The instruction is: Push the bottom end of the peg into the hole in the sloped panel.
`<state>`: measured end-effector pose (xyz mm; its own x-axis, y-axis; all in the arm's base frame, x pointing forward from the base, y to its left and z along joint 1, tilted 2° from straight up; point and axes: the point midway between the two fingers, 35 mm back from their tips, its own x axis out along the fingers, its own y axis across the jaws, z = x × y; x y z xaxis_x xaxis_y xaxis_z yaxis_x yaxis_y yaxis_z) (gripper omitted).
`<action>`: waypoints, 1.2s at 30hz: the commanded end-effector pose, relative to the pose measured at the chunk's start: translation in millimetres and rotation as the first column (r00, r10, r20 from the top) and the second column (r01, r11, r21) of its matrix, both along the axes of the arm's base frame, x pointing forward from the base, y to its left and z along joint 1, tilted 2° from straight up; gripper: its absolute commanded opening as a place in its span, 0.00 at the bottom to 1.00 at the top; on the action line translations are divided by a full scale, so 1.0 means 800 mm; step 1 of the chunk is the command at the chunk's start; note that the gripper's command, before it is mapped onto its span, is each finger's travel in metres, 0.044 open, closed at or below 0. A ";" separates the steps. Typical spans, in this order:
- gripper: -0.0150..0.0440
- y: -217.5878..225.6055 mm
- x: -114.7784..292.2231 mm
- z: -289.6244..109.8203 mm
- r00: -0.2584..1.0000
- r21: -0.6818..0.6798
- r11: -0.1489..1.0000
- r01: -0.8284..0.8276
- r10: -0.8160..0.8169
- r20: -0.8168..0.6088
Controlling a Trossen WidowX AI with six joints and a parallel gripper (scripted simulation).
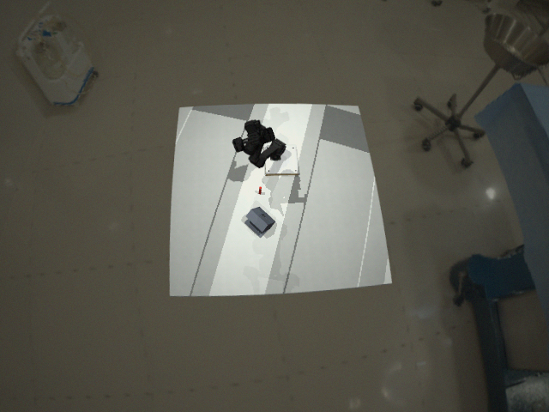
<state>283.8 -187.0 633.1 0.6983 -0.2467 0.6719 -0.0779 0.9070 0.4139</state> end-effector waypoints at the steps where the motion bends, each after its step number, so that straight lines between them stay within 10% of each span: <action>1: 0.98 0.000 -0.001 0.001 1.000 -0.002 1.000 0.002 -0.002 0.002; 36: 1.00 0.086 -0.224 0.097 0.894 -0.289 0.904 0.317 -0.182 0.410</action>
<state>122.6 -134.5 705.2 0.3744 -0.1256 0.9187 0.0638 0.9919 0.1096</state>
